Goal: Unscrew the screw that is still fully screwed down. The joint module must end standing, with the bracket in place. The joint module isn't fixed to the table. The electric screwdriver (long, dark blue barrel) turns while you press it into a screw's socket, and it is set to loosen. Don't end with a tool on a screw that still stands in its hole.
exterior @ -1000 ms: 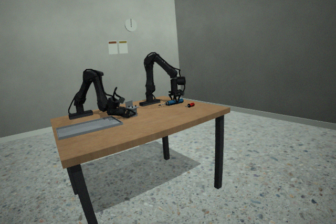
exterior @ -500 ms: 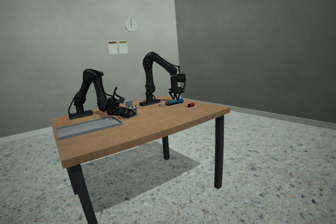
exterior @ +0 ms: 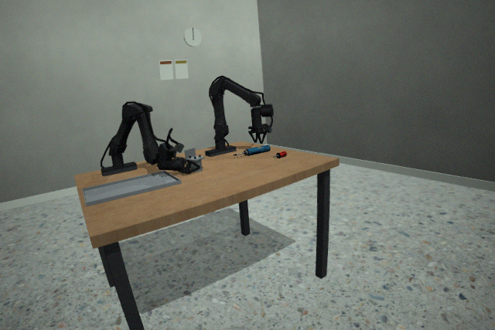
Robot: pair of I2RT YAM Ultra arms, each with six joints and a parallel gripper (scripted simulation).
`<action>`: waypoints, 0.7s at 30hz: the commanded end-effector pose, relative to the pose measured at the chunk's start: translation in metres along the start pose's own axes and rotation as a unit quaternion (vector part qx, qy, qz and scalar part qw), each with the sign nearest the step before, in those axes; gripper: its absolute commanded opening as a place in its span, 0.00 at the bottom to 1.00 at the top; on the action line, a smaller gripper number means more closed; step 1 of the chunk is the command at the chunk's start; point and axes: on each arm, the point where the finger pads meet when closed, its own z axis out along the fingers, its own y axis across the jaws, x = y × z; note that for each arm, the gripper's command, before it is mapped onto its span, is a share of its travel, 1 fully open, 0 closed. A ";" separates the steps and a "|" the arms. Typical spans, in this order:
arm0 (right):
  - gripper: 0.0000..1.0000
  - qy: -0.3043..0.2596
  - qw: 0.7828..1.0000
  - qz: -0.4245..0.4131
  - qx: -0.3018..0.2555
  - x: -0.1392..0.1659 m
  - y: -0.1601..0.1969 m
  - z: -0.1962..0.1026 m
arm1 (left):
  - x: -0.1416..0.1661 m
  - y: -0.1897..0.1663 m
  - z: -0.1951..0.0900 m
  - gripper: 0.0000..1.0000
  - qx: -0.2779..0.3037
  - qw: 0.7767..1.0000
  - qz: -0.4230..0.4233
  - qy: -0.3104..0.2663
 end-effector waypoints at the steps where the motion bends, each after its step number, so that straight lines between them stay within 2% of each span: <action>1: 0.59 -0.011 1.000 -0.010 0.002 -0.014 -0.004 -0.005 | 0.000 -0.001 -0.013 0.65 0.007 1.000 0.005 -0.005; 19: 0.59 -0.011 1.000 -0.010 0.002 -0.014 -0.004 -0.005 | 0.000 -0.001 -0.021 0.65 0.007 1.000 0.004 -0.005; 20: 0.68 -0.011 1.000 -0.010 0.002 -0.014 -0.004 -0.005 | 0.000 0.000 -0.021 0.65 0.006 1.000 0.004 -0.004; 21: 0.68 -0.011 1.000 -0.010 0.002 -0.014 -0.004 -0.005 | 0.000 0.000 -0.021 0.65 0.006 1.000 0.004 -0.004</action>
